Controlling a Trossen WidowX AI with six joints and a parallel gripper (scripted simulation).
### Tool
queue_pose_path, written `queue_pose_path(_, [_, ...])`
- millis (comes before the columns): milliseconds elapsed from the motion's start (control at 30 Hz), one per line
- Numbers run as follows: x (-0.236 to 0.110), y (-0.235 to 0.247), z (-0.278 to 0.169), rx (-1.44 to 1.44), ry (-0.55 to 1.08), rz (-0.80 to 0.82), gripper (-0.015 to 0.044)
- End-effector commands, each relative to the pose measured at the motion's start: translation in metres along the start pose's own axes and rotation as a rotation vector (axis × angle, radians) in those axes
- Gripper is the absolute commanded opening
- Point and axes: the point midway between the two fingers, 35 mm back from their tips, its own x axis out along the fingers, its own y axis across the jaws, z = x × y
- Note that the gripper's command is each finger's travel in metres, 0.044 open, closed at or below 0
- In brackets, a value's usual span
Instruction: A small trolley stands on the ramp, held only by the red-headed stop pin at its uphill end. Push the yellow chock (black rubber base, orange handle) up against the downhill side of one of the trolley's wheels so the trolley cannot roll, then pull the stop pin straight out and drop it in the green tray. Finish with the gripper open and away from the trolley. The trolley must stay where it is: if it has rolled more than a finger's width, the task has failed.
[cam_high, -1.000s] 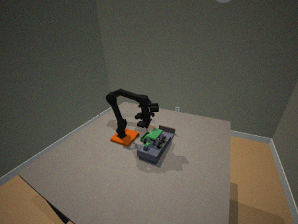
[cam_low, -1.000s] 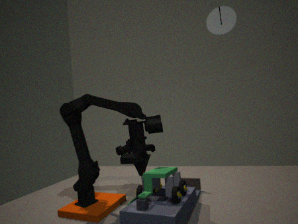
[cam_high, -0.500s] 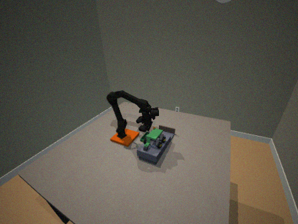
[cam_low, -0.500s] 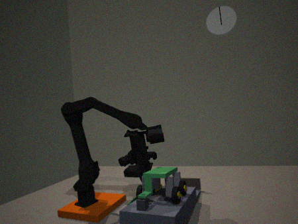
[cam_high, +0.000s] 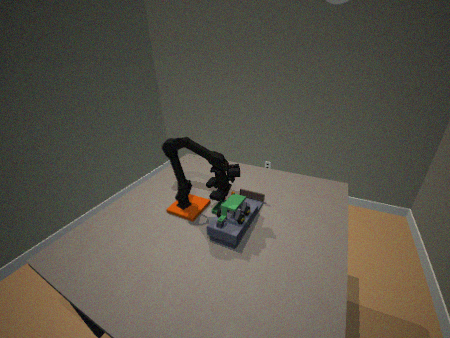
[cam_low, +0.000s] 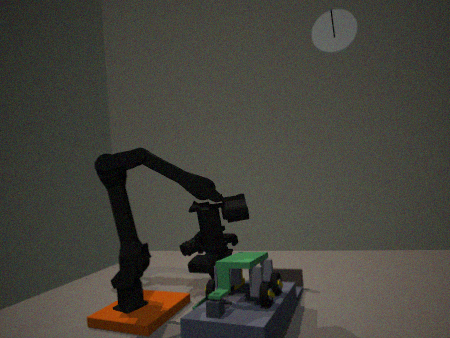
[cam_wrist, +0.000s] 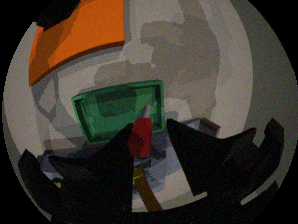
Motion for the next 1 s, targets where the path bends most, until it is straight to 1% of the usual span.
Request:
queue_pose_path(0, [0.001, 0.003, 0.000, -0.002, 0.000, -0.004, 0.0190])
queue_pose_path(967, [0.005, 0.023, -0.001, -0.002, 0.000, -0.002, 0.0190])
